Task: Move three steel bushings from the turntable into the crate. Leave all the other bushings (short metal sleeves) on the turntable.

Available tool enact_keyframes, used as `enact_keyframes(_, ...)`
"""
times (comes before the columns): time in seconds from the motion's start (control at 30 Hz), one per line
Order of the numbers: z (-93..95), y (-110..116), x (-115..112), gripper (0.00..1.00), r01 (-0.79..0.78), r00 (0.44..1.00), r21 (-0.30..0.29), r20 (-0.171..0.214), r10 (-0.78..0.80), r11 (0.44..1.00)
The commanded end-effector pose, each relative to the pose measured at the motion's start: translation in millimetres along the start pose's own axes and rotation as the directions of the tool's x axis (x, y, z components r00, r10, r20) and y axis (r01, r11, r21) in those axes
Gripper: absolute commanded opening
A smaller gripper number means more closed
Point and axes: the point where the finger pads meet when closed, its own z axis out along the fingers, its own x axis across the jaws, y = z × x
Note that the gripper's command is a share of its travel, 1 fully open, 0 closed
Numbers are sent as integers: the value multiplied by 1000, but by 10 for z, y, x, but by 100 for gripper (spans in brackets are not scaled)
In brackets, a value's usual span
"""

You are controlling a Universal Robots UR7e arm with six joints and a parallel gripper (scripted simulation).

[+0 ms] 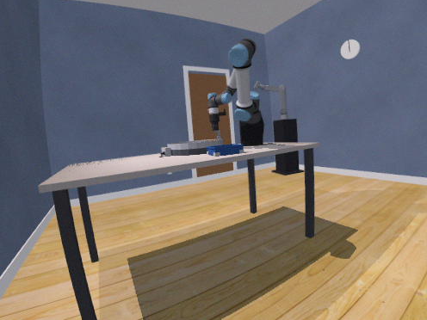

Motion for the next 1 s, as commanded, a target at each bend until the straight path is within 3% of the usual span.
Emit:
enact_keyframes(0.0,-14,2,-1,0,0,1000,-1,0,0,1000)
enact_keyframes(0.97,-163,2,-1,0,0,1000,-1,0,0,1000)
